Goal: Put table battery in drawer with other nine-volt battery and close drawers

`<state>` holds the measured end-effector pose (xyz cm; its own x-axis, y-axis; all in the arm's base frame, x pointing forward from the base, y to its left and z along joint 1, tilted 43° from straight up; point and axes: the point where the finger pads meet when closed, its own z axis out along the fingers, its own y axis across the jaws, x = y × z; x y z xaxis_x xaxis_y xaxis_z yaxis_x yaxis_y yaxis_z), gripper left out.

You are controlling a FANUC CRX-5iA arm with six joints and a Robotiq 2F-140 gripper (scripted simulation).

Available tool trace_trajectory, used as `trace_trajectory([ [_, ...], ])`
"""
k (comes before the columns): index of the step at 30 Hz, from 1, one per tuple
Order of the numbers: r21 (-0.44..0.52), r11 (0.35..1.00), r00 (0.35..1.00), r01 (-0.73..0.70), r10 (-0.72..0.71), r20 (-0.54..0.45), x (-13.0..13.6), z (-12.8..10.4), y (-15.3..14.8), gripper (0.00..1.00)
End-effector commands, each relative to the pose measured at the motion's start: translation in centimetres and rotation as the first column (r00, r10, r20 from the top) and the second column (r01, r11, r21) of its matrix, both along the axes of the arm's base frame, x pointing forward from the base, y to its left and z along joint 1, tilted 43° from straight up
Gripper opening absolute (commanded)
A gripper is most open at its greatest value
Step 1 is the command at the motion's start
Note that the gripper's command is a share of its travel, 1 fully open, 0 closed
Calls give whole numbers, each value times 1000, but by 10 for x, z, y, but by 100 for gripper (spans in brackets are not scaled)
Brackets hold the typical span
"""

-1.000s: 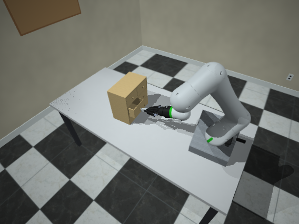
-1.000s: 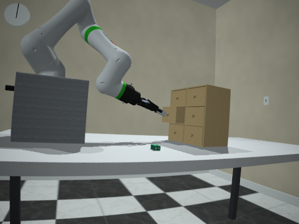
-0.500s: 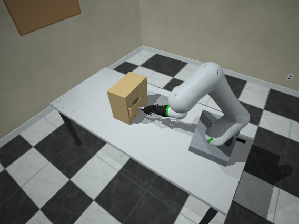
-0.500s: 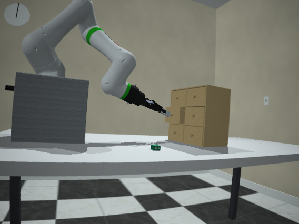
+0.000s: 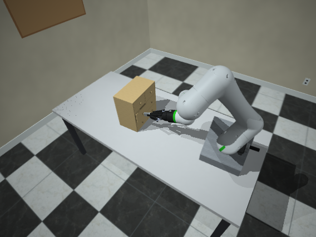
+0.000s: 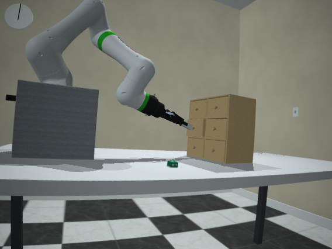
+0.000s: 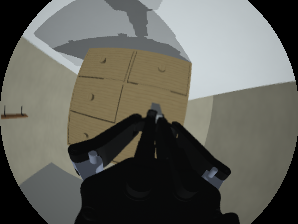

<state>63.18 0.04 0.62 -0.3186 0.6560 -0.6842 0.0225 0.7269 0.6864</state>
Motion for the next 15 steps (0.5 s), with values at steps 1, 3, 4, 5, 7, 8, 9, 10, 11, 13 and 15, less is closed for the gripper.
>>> trace_trajectory([
  [1,0,1000,1000,-1,1,0,2,0,0,0],
  [3,0,1000,1000,-1,1,0,4,0,0,0],
  [4,0,1000,1000,-1,1,0,5,0,0,0],
  [5,0,1000,1000,-1,1,0,6,0,0,0],
  [7,0,1000,1000,-1,1,0,8,0,0,0],
  [8,0,1000,1000,-1,1,0,8,0,0,0],
  [9,0,1000,1000,-1,1,0,9,0,0,0],
  [10,0,1000,1000,-1,1,0,10,0,0,0],
  [11,0,1000,1000,-1,1,0,10,0,0,0],
  [13,0,1000,1000,-1,1,0,11,0,0,0],
  [15,0,1000,1000,-1,1,0,12,0,0,0],
])
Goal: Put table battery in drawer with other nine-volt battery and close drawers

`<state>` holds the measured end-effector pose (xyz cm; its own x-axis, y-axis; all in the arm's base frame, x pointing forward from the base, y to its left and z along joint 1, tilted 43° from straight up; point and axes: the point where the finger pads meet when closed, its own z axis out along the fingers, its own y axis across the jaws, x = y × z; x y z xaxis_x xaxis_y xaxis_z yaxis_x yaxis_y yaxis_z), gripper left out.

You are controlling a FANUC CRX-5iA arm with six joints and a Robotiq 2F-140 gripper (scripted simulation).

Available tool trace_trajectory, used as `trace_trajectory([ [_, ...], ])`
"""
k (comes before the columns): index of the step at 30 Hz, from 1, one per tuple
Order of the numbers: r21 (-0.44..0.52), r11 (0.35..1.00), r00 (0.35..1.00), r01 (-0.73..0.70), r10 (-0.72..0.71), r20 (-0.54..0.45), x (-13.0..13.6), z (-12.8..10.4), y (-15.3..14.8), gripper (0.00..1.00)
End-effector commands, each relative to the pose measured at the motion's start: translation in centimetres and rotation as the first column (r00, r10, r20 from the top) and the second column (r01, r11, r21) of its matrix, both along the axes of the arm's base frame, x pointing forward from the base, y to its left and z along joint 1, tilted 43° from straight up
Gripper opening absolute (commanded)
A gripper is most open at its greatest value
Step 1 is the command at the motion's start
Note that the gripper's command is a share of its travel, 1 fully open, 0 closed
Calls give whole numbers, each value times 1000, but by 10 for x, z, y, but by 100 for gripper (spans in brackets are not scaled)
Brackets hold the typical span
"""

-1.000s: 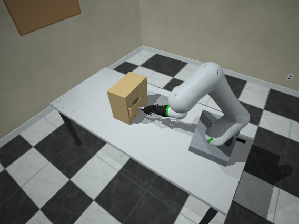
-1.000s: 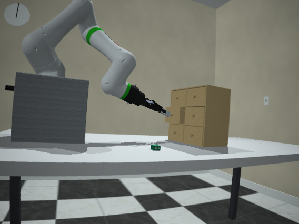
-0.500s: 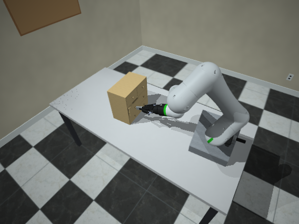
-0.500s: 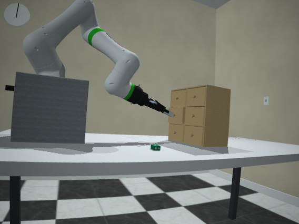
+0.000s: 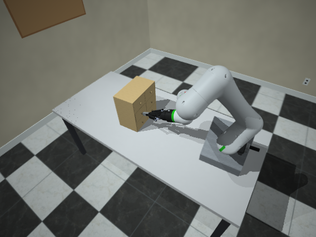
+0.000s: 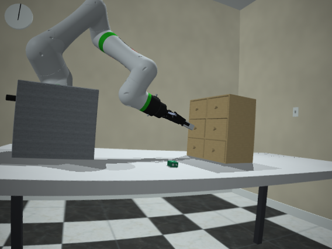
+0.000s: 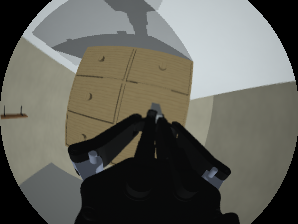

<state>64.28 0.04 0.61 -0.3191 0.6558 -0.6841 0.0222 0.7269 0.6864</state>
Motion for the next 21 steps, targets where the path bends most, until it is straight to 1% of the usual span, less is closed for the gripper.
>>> trace_trajectory([
  [1,0,1000,1000,0,0,0,1,0,0,0],
  [21,0,1000,1000,0,0,0,2,0,0,0],
])
